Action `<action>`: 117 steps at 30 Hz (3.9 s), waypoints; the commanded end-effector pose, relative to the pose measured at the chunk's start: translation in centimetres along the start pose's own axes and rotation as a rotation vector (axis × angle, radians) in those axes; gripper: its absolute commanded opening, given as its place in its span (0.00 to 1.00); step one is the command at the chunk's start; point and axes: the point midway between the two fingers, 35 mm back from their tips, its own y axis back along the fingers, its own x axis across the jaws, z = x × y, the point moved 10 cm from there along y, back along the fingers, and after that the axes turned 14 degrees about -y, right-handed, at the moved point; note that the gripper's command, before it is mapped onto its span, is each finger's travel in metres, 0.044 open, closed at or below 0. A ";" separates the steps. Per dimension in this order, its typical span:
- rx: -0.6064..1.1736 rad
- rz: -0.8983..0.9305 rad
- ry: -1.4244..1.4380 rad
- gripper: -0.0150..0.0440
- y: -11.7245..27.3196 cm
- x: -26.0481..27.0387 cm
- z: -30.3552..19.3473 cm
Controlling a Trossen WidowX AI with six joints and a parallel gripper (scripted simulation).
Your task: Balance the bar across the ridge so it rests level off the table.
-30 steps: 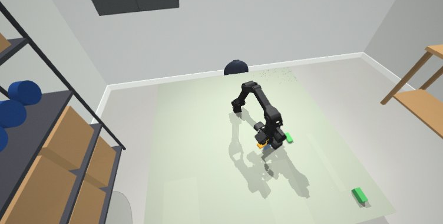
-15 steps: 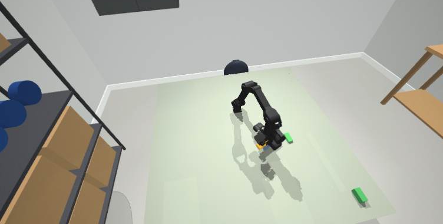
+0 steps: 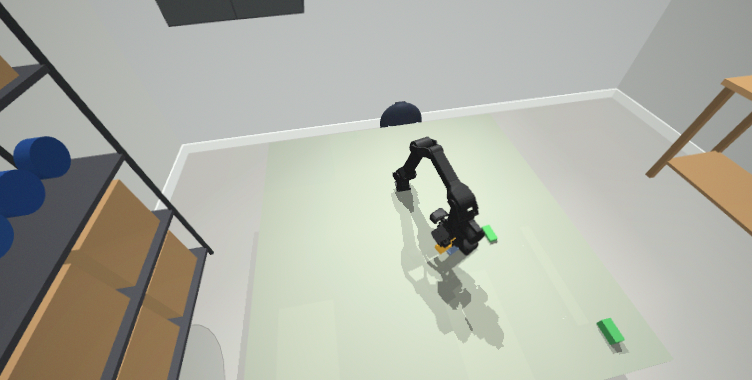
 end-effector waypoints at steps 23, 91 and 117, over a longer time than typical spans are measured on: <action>-0.002 0.002 -0.001 0.25 -0.2 0.0 0.0; -0.002 0.002 -0.001 0.25 -0.8 0.0 0.0; -0.002 0.002 -0.001 0.25 -1.0 0.0 0.0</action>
